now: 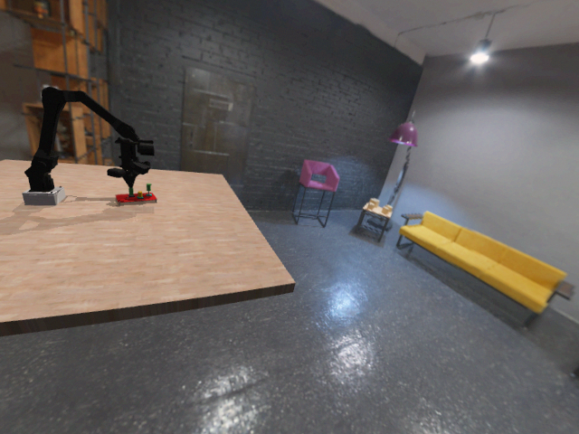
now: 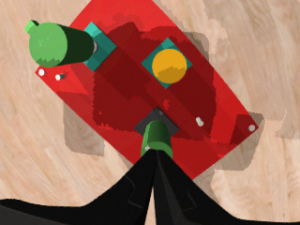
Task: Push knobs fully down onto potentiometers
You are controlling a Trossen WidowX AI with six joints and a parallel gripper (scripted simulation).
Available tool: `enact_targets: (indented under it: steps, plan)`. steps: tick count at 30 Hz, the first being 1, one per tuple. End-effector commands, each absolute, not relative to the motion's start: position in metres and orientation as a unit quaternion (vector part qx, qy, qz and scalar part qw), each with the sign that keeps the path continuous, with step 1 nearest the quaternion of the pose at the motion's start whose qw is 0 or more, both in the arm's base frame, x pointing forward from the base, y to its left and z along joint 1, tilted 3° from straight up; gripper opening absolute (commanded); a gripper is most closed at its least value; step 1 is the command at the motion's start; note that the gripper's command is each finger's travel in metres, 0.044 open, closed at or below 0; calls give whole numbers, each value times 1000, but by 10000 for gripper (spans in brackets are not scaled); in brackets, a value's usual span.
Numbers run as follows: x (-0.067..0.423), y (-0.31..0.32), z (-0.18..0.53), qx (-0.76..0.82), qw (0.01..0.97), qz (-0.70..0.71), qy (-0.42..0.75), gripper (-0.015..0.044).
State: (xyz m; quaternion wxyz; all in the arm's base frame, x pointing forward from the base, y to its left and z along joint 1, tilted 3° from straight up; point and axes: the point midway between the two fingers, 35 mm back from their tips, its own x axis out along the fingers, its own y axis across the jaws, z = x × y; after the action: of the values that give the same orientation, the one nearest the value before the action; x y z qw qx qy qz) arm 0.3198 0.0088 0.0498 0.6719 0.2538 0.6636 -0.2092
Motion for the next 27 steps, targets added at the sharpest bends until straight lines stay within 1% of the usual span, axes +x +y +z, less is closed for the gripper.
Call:
enact_targets:
  steps: [1, 27]
  plan:
    - [321, 9, 42, 253, 671, -213, 664, 0]
    - [321, 7, 70, 253, 671, -213, 664, 0]
